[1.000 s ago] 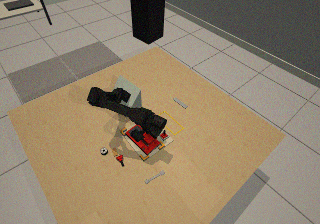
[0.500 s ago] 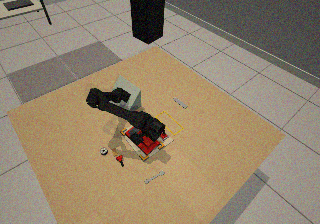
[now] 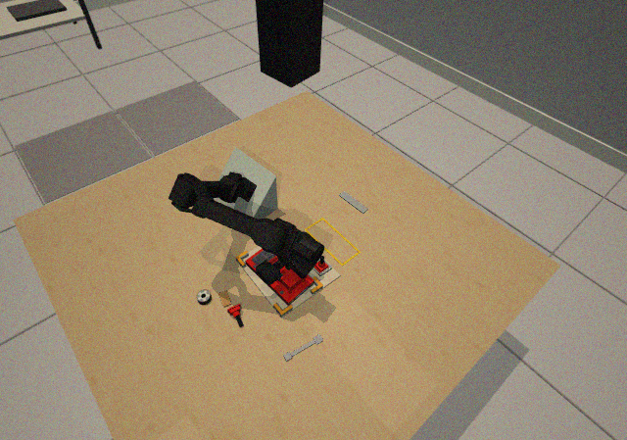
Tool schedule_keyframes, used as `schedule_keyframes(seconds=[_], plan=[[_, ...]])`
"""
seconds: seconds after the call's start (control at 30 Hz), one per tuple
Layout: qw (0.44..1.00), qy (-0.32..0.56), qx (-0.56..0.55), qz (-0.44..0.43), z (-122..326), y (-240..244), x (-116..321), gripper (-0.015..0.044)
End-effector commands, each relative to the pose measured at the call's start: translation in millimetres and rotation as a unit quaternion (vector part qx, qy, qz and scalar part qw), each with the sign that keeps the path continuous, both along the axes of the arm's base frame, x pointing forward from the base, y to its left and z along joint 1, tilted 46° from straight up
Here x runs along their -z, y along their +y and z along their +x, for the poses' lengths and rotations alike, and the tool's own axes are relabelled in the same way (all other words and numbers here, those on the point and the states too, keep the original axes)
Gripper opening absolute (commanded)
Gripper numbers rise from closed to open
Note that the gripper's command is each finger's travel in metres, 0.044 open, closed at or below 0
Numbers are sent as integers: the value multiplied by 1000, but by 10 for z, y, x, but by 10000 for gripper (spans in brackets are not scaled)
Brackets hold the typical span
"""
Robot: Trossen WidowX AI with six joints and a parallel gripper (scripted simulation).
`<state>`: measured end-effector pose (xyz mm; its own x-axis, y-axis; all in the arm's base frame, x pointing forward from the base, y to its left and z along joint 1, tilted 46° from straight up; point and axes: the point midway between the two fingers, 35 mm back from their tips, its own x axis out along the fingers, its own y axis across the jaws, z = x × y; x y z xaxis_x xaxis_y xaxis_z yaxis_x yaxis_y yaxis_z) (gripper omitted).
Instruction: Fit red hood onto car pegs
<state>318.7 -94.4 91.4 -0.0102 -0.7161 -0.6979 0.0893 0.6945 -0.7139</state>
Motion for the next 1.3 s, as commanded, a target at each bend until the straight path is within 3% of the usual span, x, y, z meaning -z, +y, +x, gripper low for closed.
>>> schedule_keyframes(seconds=[0.0, 1.27], plan=[[1000, 1, -2, -2, 1, -3, -1, 0], [1000, 1, -2, -2, 7, -93, 80, 0]])
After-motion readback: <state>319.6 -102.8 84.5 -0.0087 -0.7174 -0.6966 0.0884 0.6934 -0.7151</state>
